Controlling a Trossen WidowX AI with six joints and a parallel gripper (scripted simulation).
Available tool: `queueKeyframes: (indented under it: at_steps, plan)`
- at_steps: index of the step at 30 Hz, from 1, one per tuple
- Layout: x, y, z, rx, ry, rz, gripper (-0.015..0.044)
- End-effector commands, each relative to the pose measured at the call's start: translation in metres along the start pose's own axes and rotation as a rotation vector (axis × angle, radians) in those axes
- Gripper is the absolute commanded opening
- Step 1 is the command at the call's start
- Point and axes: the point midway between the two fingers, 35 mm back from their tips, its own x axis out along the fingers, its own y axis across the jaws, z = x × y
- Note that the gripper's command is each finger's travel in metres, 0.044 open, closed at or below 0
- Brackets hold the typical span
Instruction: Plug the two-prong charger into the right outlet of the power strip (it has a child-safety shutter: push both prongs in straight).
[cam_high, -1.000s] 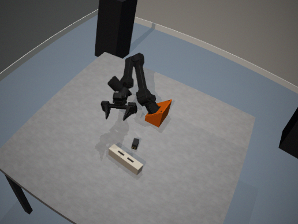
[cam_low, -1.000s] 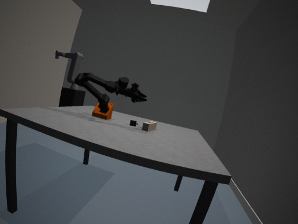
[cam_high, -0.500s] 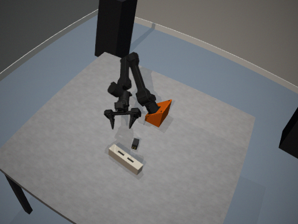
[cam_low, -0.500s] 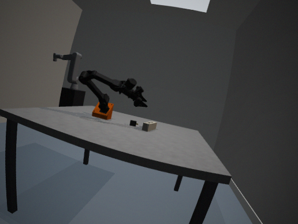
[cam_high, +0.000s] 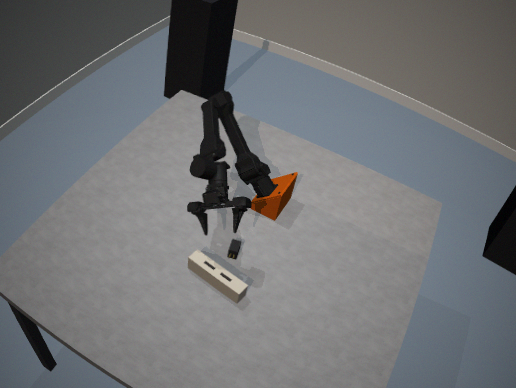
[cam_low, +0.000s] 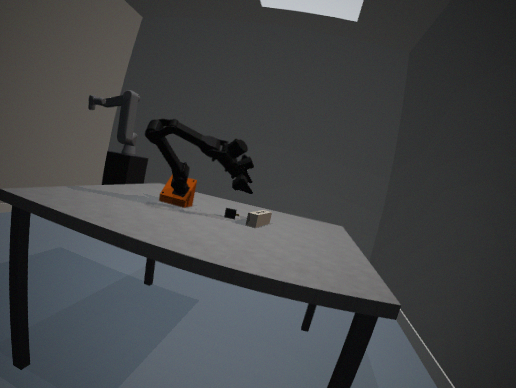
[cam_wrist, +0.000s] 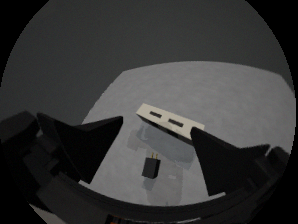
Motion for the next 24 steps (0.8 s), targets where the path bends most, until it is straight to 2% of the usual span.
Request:
queueKeyframes:
  at_steps: [1, 24]
  plan:
    - [0.005, 0.003, -0.006, 0.016, 0.068, -0.006, 0.044]
    - [0.026, 0.022, -0.051, 0.042, 0.464, -0.088, 0.044]
